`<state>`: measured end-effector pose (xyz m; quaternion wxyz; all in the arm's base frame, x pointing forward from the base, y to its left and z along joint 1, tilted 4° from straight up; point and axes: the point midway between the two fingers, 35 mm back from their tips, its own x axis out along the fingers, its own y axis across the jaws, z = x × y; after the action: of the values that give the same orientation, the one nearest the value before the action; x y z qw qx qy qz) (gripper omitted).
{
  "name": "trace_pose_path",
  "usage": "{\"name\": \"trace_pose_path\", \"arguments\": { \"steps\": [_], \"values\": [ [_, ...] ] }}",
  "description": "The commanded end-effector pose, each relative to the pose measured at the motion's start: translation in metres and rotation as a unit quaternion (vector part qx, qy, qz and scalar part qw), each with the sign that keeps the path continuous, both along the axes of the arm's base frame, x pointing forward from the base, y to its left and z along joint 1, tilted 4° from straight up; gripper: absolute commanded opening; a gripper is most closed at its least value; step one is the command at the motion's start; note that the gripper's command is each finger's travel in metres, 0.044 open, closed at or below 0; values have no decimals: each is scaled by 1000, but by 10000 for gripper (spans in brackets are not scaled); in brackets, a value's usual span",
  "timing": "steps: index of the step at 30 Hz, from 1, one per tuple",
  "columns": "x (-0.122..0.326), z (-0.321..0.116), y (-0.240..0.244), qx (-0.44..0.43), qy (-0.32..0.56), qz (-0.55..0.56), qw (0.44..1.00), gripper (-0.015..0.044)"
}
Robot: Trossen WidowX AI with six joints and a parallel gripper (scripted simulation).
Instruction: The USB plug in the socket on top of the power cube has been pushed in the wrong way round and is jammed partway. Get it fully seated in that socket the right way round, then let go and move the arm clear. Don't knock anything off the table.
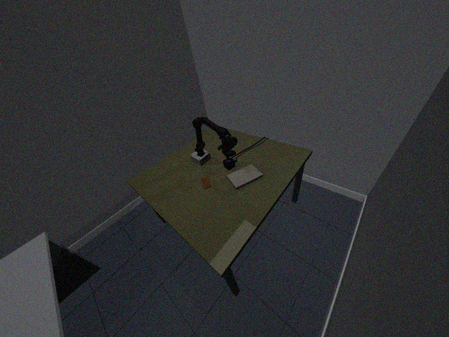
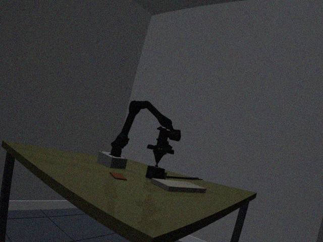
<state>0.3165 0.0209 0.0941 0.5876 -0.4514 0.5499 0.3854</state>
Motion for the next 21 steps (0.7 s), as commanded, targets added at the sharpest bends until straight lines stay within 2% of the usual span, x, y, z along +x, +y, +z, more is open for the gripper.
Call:
{"name": "trace_pose_path", "arguments": {
  "steps": [1, 11, 15, 21],
  "values": [
    [0, -2, 0, -1, 1, -1, 1000, 0],
    [0, -2, 0, -1, 1, -1, 1000, 0],
    [0, 0, 0, 0, 0, 0, 1000, 95],
    [0, 0, 0, 0, 0, 0, 1000, 95]
  ]
}}
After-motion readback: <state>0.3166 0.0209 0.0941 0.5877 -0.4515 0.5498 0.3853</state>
